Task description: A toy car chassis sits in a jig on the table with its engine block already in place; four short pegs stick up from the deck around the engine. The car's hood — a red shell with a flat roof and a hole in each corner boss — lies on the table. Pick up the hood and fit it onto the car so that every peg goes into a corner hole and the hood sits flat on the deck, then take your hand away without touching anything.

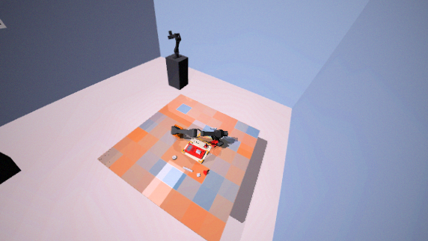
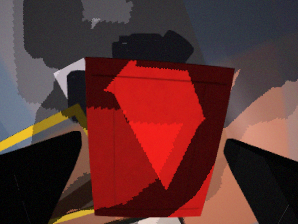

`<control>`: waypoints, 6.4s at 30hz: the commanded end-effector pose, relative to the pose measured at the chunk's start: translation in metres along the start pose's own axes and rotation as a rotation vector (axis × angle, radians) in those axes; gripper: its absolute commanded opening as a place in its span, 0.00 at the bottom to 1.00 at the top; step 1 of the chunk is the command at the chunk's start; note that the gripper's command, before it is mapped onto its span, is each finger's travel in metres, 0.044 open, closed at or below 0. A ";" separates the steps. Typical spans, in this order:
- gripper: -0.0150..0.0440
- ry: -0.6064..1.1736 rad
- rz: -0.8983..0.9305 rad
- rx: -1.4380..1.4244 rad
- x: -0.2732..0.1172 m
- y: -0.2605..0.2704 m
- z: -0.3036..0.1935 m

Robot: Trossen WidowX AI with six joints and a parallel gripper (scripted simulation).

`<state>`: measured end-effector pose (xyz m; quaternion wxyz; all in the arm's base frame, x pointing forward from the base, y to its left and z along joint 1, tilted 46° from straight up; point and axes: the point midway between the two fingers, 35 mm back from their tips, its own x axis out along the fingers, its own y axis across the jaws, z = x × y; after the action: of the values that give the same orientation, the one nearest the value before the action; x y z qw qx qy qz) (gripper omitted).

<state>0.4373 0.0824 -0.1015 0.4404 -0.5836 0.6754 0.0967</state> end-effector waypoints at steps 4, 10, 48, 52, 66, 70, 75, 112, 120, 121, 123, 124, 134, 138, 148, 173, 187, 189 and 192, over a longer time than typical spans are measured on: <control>1.00 0.007 -0.001 -0.011 0.005 0.002 -0.001; 0.83 0.000 0.000 0.000 0.002 0.000 0.000; 0.25 -0.012 -0.002 0.004 -0.095 0.001 0.001; 0.25 -0.013 -0.002 0.004 -0.096 0.001 0.001; 0.25 -0.006 -0.002 0.196 -0.099 -0.017 -0.043; 0.25 -0.006 -0.001 0.267 -0.101 -0.022 -0.059; 0.25 -0.005 -0.001 0.356 -0.103 -0.026 -0.079; 0.25 0.007 -0.007 1.000 -0.096 -0.011 -0.228; 0.25 0.007 -0.008 1.003 -0.095 -0.015 -0.227; 0.25 0.007 -0.008 1.003 -0.093 -0.015 -0.227; 0.25 0.007 -0.008 1.003 -0.088 -0.015 -0.227; 0.25 0.007 -0.008 1.003 -0.085 -0.015 -0.227; 0.25 0.007 -0.009 1.003 -0.047 -0.013 -0.230; 0.25 0.007 -0.009 1.003 -0.046 -0.012 -0.230; 0.25 0.007 -0.009 1.003 -0.046 -0.012 -0.230; 0.25 0.007 -0.009 1.003 -0.043 -0.012 -0.229; 0.25 0.007 -0.009 1.003 -0.038 -0.012 -0.230; 0.25 0.007 -0.009 1.003 -0.037 -0.012 -0.230; 0.25 0.007 -0.009 1.003 -0.036 -0.012 -0.230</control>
<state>0.3359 -0.0425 0.0670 0.6675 -0.2989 0.6363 -0.2451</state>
